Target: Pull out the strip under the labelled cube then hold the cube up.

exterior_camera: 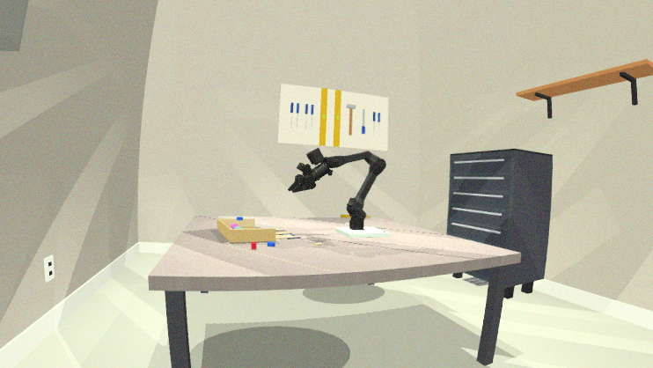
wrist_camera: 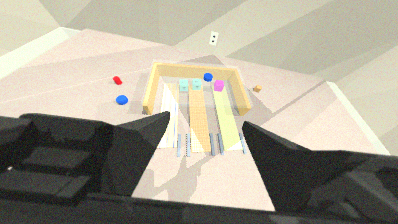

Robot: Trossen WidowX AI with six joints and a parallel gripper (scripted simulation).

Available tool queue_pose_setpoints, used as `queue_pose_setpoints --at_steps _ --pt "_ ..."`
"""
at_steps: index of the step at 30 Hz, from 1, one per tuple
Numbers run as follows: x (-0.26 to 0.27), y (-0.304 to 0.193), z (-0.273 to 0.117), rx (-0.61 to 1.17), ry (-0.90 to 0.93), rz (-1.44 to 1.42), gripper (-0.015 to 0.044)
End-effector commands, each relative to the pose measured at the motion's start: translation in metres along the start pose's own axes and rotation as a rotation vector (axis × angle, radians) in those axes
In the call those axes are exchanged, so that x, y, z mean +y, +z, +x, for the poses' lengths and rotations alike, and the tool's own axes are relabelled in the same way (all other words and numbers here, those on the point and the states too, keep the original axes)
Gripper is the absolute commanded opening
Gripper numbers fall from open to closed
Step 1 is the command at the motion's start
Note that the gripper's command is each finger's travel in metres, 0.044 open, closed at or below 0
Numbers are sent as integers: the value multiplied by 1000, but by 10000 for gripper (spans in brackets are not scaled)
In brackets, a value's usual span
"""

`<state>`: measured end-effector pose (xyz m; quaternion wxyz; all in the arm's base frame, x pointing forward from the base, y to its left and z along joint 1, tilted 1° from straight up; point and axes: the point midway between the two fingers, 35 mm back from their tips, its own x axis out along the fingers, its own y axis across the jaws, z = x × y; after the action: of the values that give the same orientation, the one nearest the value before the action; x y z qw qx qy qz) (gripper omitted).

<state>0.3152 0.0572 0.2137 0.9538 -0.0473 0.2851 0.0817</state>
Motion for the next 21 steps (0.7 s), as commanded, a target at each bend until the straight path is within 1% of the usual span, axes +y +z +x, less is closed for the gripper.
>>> queue_pose_setpoints --at_steps 1,5,8,20,21 --pt "-3 -3 0 -3 5 42 400" --pt "-3 -3 0 -3 5 42 400" --pt "-4 -4 10 71 5 25 321" --pt "-8 -33 82 666 61 -100 6" --pt "-8 -37 88 715 70 -109 0"
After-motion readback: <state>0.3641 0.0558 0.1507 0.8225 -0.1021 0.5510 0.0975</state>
